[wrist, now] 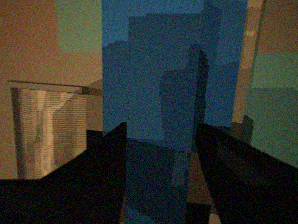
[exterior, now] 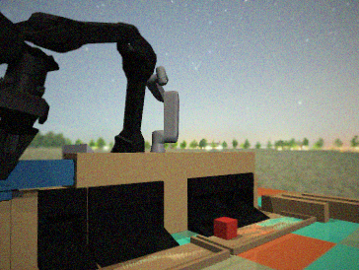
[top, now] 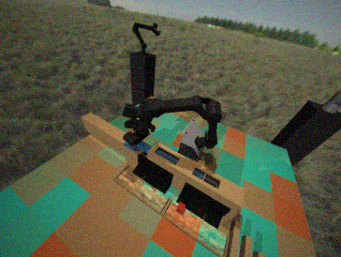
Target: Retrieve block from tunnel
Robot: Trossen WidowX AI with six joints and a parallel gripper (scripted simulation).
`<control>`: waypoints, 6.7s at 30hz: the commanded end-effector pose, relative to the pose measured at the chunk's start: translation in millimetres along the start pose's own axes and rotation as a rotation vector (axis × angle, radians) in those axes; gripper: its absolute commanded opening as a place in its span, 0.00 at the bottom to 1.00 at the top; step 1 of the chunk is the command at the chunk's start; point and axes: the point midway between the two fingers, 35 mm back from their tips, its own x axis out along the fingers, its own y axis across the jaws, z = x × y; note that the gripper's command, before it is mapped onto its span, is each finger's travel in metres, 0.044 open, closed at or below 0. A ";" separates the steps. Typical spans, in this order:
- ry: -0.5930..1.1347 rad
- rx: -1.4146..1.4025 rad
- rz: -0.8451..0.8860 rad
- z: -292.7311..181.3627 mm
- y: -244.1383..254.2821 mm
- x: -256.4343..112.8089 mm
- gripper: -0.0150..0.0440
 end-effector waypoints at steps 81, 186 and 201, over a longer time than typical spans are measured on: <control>0.012 0.002 0.008 -26.8 0.5 -5.8 0.87; 0.012 0.002 0.008 -27.3 0.4 -5.0 0.56; 0.015 0.004 0.007 -44.0 1.6 -6.9 0.25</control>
